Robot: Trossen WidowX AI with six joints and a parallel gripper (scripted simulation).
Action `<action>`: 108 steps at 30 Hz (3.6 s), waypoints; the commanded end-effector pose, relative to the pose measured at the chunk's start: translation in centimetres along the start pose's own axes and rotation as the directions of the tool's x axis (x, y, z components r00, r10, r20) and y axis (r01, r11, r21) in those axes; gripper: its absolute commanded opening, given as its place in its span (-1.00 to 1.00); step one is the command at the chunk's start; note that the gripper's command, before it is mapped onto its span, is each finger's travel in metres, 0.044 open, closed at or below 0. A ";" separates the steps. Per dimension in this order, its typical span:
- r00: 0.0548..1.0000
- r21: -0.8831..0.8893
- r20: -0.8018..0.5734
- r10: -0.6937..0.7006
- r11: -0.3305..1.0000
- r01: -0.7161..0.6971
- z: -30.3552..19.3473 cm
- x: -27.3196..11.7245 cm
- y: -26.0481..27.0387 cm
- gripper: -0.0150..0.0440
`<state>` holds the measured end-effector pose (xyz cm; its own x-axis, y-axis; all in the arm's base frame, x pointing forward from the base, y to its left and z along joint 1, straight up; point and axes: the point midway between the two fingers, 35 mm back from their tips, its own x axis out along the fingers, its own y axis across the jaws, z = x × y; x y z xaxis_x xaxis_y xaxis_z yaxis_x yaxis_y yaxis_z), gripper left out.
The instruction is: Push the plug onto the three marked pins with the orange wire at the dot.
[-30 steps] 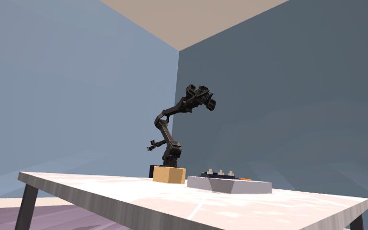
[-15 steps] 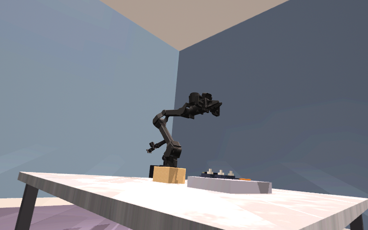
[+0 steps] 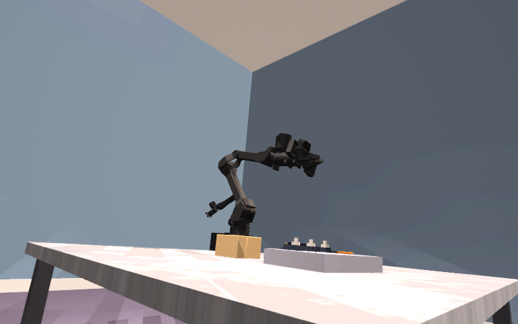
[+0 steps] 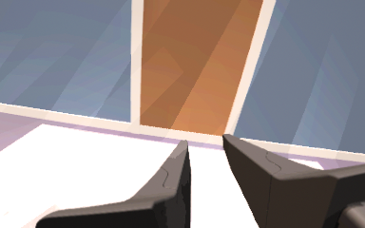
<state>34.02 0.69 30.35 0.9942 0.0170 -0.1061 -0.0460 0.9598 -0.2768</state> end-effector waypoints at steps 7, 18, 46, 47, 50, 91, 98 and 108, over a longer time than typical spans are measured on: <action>0.988 -0.262 -0.137 0.072 0.959 -0.107 -1.5 2.5 1.5 -0.10; 0.943 -0.512 -0.301 0.144 0.810 -0.287 -4.0 4.9 3.4 -0.10; 0.690 -0.711 -0.669 0.278 0.034 -0.703 -11.2 8.4 8.7 -0.10; 0.677 -0.706 -0.680 0.281 0.001 -0.709 -11.5 8.5 8.9 -0.10; 0.640 -0.687 -0.712 0.289 -0.099 -0.720 -12.3 8.7 9.5 -0.10; 0.138 -0.310 -0.949 0.285 -0.921 -0.234 -21.9 8.1 15.5 -0.10; 0.138 -0.310 -0.949 0.285 -0.921 -0.234 -23.5 8.3 16.0 -0.10; 0.138 -0.310 -0.949 0.285 -0.921 -0.234 -24.6 8.5 16.4 -0.10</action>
<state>39.62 9.63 2.24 0.0448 0.0074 -0.9990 -0.2246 -0.9743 -0.0173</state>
